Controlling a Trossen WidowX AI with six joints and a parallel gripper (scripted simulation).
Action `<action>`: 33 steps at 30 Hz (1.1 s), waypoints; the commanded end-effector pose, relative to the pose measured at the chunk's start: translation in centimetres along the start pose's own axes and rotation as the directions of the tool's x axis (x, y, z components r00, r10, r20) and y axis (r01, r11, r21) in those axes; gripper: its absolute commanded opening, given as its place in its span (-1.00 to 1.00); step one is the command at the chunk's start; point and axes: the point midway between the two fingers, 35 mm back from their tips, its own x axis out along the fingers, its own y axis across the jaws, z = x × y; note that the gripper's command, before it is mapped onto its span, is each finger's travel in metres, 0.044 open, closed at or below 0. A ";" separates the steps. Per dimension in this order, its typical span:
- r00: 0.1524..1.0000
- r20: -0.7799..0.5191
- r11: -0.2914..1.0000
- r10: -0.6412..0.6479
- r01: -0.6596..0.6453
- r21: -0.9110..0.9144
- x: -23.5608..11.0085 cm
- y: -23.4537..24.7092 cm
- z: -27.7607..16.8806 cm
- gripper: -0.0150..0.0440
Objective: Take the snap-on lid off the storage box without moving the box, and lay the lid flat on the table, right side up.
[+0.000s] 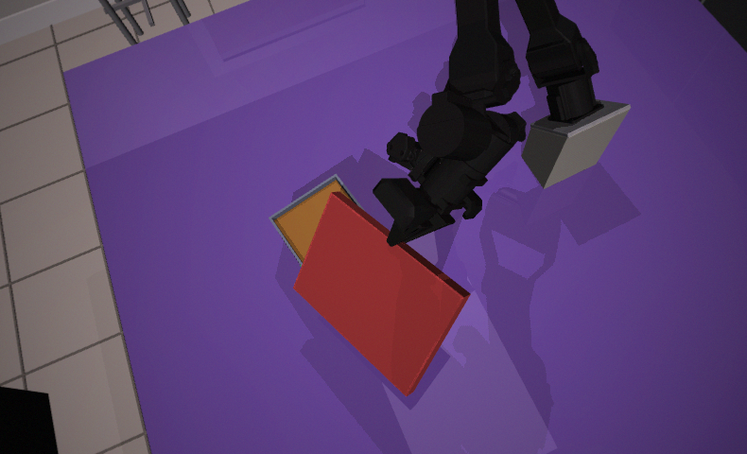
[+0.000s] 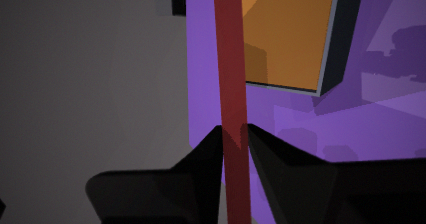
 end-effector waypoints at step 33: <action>1.000 -0.004 1.000 0.010 -0.010 0.013 -0.7 0.2 -7.2 -0.49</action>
